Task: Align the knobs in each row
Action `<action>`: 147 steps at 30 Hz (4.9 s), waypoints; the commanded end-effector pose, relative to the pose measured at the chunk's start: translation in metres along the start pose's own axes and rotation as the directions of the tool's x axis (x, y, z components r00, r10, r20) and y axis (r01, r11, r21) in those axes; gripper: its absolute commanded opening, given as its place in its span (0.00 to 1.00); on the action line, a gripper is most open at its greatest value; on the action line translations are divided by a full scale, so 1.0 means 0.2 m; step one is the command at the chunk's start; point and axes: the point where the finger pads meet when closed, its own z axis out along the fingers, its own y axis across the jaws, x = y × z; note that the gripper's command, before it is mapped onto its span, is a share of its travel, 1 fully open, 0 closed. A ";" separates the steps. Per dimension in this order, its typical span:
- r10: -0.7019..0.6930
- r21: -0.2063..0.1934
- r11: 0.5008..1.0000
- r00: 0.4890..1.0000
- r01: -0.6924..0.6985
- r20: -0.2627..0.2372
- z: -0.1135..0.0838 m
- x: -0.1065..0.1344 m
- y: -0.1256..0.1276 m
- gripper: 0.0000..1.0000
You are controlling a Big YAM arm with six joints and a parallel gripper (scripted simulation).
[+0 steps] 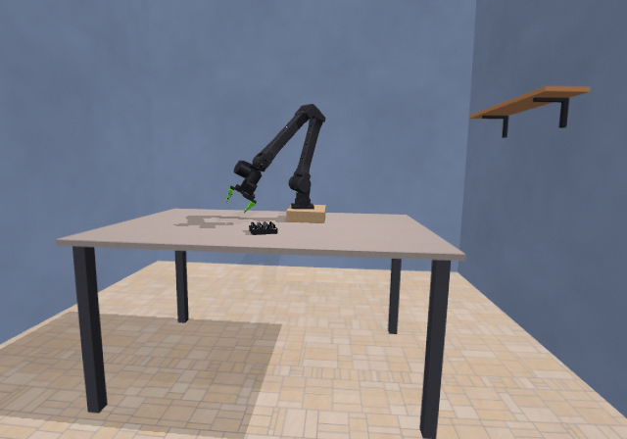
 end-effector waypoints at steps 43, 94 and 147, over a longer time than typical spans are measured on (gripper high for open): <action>-0.031 -0.455 0.881 0.976 0.128 0.214 -0.40 -0.97 0.34 1.00; -0.031 -0.455 0.881 0.976 0.128 0.214 -0.40 -0.97 0.34 1.00; -0.048 -0.466 0.874 0.977 0.142 0.207 -0.34 -0.77 0.40 1.00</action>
